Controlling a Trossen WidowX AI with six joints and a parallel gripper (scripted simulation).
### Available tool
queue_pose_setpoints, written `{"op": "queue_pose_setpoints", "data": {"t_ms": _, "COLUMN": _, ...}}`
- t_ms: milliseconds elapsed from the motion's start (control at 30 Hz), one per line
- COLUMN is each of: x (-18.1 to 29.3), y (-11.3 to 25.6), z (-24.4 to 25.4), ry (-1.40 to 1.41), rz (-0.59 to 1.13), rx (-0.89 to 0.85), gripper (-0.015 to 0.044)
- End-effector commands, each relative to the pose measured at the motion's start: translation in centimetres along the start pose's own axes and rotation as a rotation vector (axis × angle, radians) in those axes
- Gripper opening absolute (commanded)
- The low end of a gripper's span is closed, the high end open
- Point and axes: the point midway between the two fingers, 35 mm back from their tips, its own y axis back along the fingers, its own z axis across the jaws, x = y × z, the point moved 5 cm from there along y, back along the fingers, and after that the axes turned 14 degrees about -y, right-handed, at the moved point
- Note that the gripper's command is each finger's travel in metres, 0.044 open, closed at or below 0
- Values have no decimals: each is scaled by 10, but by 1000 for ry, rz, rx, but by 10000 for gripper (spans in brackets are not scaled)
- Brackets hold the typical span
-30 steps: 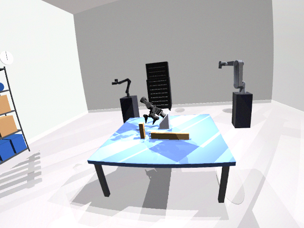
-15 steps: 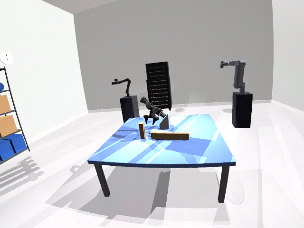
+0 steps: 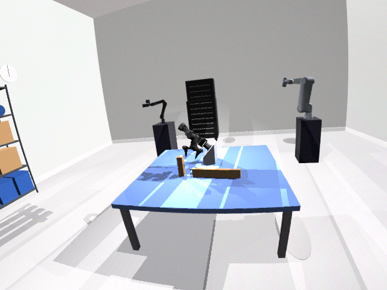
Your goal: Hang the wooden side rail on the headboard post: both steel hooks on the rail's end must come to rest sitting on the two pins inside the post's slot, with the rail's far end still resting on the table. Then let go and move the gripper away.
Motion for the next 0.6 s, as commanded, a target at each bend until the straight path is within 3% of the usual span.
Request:
{"op": "queue_pose_setpoints", "data": {"t_ms": 0, "x": 9, "y": 1, "z": -7, "ry": 391, "rz": -11, "rx": 22, "gripper": 440}}
{"op": "queue_pose_setpoints", "data": {"t_ms": 467, "x": 32, "y": 3, "z": -22, "ry": 1751, "rz": -32, "rx": 103, "gripper": 440}}
{"op": "queue_pose_setpoints", "data": {"t_ms": 567, "x": 35, "y": 3, "z": -23, "ry": 1922, "rz": -33, "rx": 120, "gripper": 440}}
